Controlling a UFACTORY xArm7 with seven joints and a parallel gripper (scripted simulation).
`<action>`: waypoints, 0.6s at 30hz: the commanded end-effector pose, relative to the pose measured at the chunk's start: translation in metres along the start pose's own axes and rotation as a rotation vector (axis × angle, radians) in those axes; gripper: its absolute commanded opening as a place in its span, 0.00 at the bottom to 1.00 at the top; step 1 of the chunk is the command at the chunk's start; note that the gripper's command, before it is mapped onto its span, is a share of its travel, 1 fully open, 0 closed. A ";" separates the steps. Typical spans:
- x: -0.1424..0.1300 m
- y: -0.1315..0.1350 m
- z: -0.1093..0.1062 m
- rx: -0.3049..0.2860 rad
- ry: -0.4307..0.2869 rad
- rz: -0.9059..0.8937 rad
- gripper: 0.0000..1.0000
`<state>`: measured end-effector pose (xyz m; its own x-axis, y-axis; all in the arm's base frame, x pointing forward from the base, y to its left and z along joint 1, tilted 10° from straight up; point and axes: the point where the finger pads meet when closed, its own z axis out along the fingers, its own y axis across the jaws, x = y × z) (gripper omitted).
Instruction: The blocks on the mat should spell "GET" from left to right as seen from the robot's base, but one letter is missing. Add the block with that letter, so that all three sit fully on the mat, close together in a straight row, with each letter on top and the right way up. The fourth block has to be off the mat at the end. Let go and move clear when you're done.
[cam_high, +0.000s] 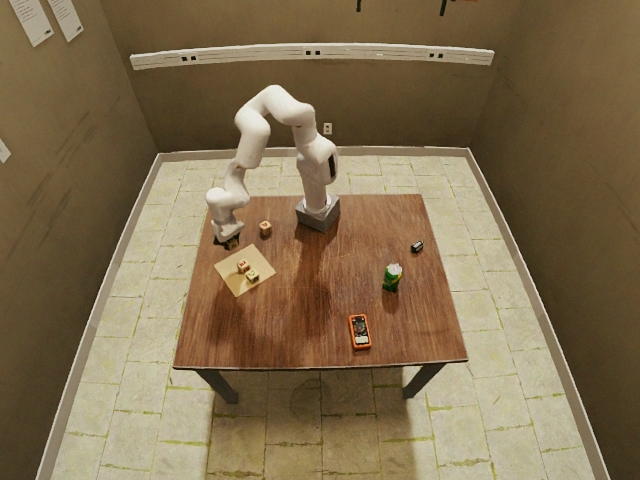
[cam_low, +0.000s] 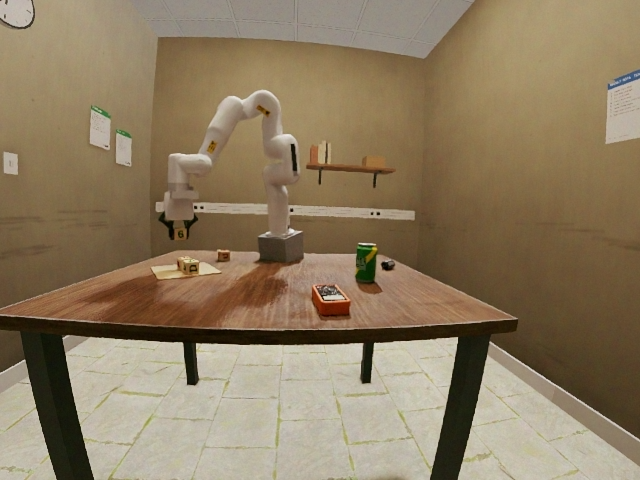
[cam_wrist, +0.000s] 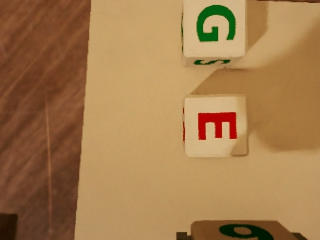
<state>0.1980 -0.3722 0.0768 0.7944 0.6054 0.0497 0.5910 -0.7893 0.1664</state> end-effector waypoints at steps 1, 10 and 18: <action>-0.002 0.002 -0.001 -0.004 0.001 0.000 0.41; -0.002 0.002 -0.001 -0.004 0.001 0.000 0.41; -0.002 0.002 0.009 -0.004 0.002 0.000 0.41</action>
<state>0.1979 -0.3740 0.0721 0.7941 0.6056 0.0514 0.5909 -0.7891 0.1676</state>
